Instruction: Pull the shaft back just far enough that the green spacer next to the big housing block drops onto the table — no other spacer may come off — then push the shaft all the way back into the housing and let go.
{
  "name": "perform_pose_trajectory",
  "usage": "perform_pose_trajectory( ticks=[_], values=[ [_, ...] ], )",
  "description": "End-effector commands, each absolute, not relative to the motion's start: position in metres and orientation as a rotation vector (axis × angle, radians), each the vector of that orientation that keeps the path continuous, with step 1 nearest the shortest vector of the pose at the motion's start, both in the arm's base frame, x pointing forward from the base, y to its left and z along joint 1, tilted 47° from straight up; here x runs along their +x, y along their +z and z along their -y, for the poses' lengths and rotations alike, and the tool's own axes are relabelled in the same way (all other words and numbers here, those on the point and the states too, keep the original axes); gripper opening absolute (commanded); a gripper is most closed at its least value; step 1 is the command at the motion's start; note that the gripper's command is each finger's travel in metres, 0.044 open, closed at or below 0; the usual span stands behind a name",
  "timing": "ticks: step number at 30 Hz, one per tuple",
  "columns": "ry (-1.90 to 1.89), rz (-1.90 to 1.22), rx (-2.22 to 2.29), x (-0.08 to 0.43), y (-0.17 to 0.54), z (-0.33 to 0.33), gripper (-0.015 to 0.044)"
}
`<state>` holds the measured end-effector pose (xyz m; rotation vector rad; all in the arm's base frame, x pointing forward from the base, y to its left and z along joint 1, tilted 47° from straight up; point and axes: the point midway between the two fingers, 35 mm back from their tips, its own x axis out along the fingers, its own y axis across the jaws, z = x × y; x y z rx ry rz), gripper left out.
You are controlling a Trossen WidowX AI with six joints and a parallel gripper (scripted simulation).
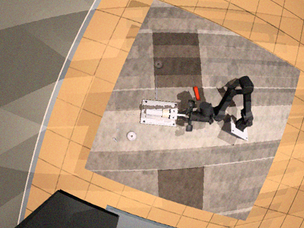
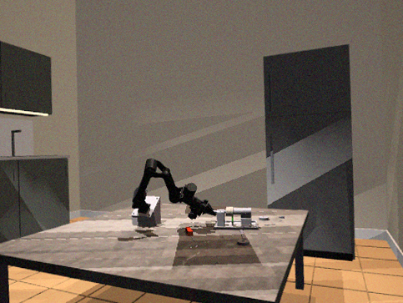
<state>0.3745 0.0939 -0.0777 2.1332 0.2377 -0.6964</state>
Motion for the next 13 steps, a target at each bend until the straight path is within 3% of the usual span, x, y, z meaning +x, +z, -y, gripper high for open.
perform_pose_trajectory(
  ticks=[1,13],
  values=[
    [-0.696,-0.238,2.133,0.3745,-0.0777,-0.0939,0.0026],
    [-0.697,-0.238,2.133,0.373,-0.0765,-0.0943,0.0341]
  ],
)
